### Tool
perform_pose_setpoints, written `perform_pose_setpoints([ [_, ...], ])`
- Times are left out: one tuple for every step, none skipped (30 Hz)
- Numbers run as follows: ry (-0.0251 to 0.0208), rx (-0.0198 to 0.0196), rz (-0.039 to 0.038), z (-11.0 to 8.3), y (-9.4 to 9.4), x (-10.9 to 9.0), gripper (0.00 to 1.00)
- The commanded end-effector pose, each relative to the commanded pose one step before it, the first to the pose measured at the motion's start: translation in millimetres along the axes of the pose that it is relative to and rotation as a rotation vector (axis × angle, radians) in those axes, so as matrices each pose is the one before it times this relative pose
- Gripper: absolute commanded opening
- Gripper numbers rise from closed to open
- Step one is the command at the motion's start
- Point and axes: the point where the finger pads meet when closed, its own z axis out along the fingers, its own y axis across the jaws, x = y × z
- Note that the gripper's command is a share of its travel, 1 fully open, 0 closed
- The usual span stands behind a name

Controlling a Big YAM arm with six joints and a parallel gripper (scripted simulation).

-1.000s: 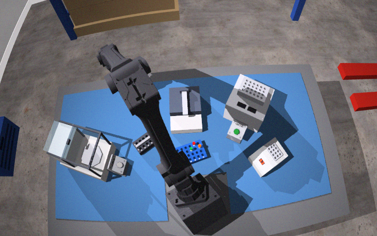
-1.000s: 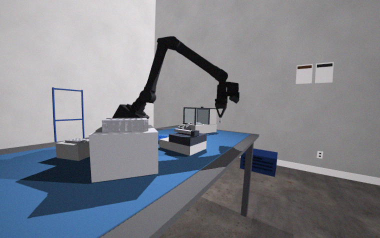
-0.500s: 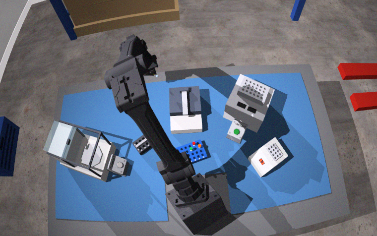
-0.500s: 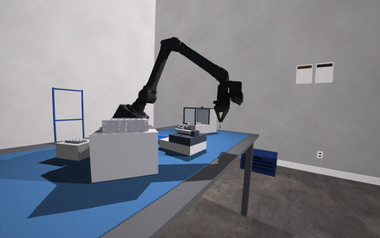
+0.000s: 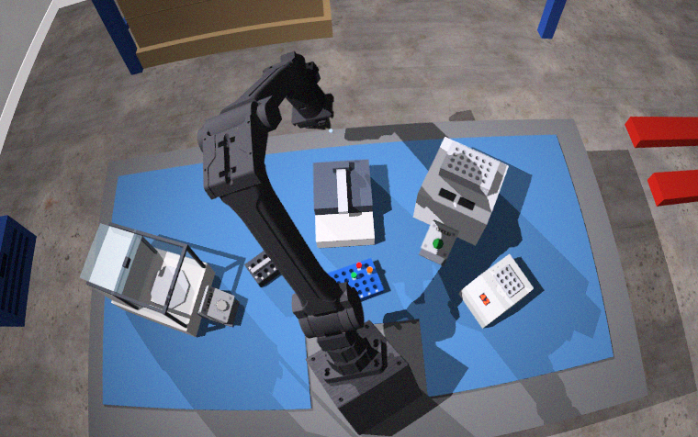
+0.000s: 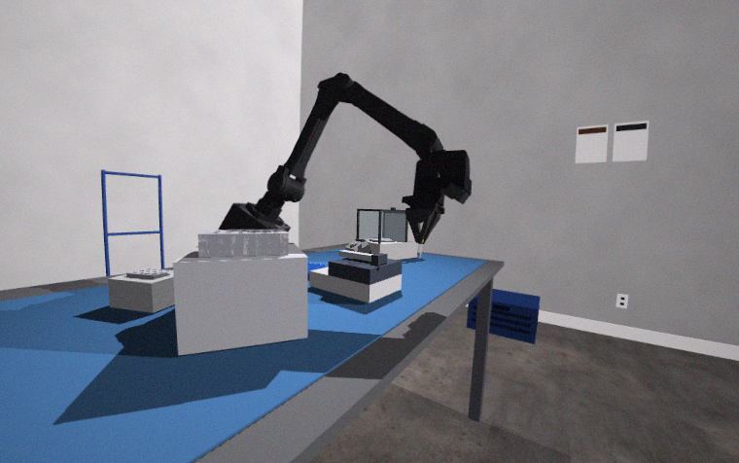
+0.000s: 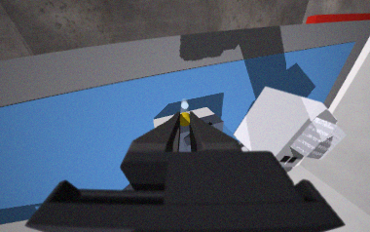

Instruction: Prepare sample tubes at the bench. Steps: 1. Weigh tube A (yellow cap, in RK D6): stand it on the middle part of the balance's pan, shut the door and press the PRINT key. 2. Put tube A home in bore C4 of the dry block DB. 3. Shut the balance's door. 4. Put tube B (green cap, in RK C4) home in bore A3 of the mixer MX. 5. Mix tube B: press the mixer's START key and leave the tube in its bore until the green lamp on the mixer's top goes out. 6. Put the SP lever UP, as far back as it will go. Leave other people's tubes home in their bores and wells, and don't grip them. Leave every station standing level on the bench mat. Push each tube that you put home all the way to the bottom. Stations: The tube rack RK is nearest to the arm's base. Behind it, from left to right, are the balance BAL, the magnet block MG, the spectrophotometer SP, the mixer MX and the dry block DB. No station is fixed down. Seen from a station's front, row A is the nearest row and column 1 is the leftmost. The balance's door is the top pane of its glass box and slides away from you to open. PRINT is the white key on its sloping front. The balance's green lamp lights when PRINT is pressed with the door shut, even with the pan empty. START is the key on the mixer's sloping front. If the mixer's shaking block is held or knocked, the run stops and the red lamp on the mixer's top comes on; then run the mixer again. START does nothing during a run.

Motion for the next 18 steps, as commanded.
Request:
perform_pose_setpoints([
  [-0.01990,0.01057,0.05606,8.49,-18.12,-12.61,0.09],
  [0.00000,0.00000,0.00000,0.00,0.00,0.00,0.09],
  [0.00869,0.00889,0.03202,5.29,-8.86,3.74,0.09],
  [0.00397,0.00790,0.03240,3.99,-8.44,1.08,0.09],
  [-0.00250,0.00154,0.00994,1.92,-7.66,-2.99,0.09],
  [-0.01220,-0.00257,0.00063,-0.95,-6.66,-8.21,0.09],
  [-0.00665,-0.00099,-0.02180,0.69,-7.30,-5.36,0.09],
  [-0.00704,-0.00078,0.00007,0.61,-7.45,-5.38,0.09],
  [-0.00702,-0.00053,-0.00008,0.57,-8.04,-5.29,0.09],
  [0.00993,0.00891,0.03232,5.37,-9.14,5.20,0.09],
  [0.00586,0.00838,0.05447,4.34,-8.85,2.88,0.09],
  [-0.00126,0.00207,0.00958,2.01,-8.01,-2.10,0.09],
  [-0.00630,-0.00086,-0.02208,0.46,-7.42,-5.14,0.09],
  [-0.01005,-0.00118,-0.00027,-0.53,-7.28,-6.90,0.09],
  [0.01280,0.00957,0.04616,6.04,-9.63,7.26,0.09],
  [0.00877,0.00906,0.04138,5.04,-9.39,4.82,0.09],
  [-0.00960,0.00017,0.00931,-0.44,-7.07,-6.39,0.09],
  [0.00000,0.00000,0.00000,0.00,0.00,0.00,0.09],
])
